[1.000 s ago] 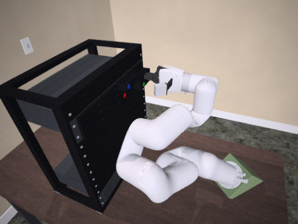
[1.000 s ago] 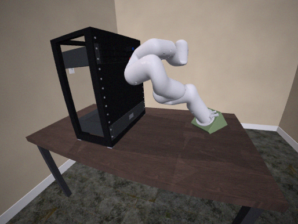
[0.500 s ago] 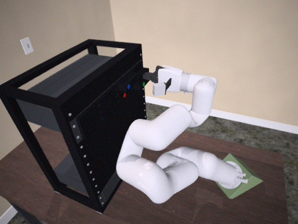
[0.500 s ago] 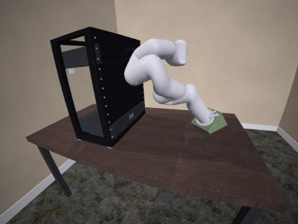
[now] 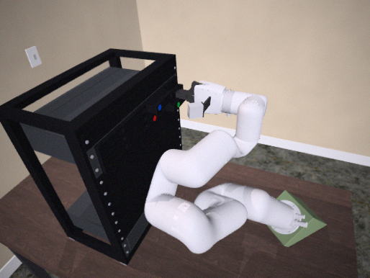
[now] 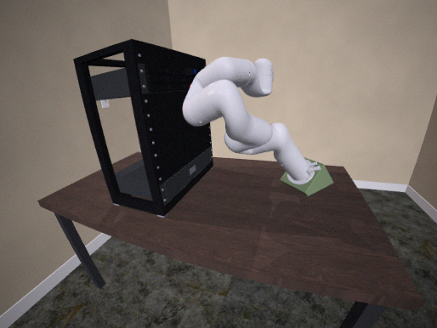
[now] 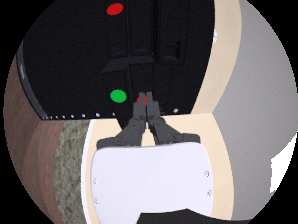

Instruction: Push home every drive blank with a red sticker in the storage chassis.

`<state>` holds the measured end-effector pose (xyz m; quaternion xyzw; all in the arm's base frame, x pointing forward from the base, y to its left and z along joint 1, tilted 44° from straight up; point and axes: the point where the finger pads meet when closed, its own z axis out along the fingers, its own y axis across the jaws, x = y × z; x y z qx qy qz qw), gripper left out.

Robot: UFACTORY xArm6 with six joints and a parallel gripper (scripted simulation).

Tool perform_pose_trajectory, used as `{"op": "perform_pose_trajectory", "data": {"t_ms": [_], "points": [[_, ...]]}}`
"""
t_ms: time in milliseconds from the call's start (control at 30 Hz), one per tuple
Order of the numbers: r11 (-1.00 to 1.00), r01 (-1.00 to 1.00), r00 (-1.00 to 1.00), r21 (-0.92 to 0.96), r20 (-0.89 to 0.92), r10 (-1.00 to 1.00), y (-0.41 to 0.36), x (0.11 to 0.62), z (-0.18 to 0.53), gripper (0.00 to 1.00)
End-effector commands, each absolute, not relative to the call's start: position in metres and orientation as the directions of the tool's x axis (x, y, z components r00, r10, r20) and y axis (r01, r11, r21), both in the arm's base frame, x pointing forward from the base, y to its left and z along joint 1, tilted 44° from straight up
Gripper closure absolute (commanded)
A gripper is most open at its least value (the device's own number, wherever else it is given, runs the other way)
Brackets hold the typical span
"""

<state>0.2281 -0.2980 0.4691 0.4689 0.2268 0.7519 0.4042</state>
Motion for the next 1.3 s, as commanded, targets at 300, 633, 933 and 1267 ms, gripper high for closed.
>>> {"op": "perform_pose_trajectory", "data": {"t_ms": [300,633,933,1267], "points": [[-0.569,-0.396,-0.233,0.721,0.52,0.822,-0.299,0.237,0.474,1.0],[-0.569,-0.396,-0.233,0.721,0.52,0.822,-0.299,0.238,0.475,1.0],[-0.569,-0.396,-0.233,0.721,0.52,0.822,-0.299,0.239,0.476,1.0],[-0.569,-0.396,-0.233,0.721,0.52,0.822,-0.299,0.241,0.477,1.0]]}}
